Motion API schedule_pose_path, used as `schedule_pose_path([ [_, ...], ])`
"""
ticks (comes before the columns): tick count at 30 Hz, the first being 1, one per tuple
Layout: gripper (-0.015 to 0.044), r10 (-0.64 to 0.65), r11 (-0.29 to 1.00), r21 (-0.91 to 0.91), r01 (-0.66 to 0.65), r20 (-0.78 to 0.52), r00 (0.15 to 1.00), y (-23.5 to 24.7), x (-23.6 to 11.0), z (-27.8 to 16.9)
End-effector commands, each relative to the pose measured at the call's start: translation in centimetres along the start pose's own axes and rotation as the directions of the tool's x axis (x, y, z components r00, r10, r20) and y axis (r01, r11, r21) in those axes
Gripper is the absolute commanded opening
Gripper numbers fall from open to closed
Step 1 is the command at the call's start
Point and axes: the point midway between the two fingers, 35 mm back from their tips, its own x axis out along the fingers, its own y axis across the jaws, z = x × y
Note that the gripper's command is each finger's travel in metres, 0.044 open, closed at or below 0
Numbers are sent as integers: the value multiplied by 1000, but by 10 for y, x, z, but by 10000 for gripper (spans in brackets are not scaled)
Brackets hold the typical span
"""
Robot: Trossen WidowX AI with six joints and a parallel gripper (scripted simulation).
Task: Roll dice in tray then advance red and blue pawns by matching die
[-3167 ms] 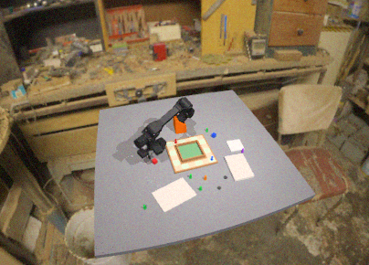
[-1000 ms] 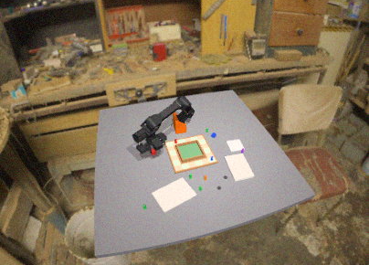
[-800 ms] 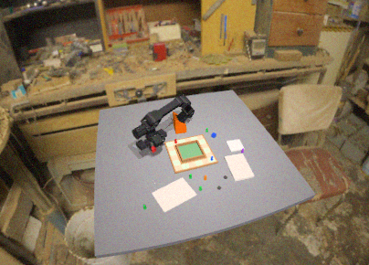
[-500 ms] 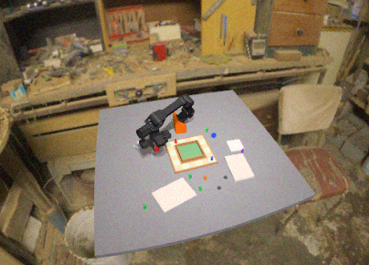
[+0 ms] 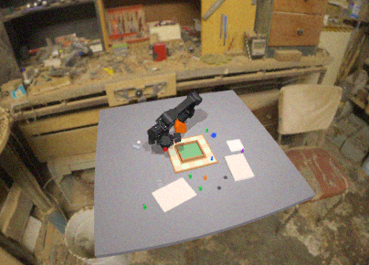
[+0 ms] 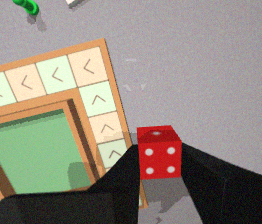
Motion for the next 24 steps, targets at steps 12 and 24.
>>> schedule_pose_path([
  [12, 0, 3, 909, 417, -6, 7, 1000, 53, 6, -8],
  [24, 0, 8, 714, 700, -10, 6, 1000, 94, 15, -22],
])
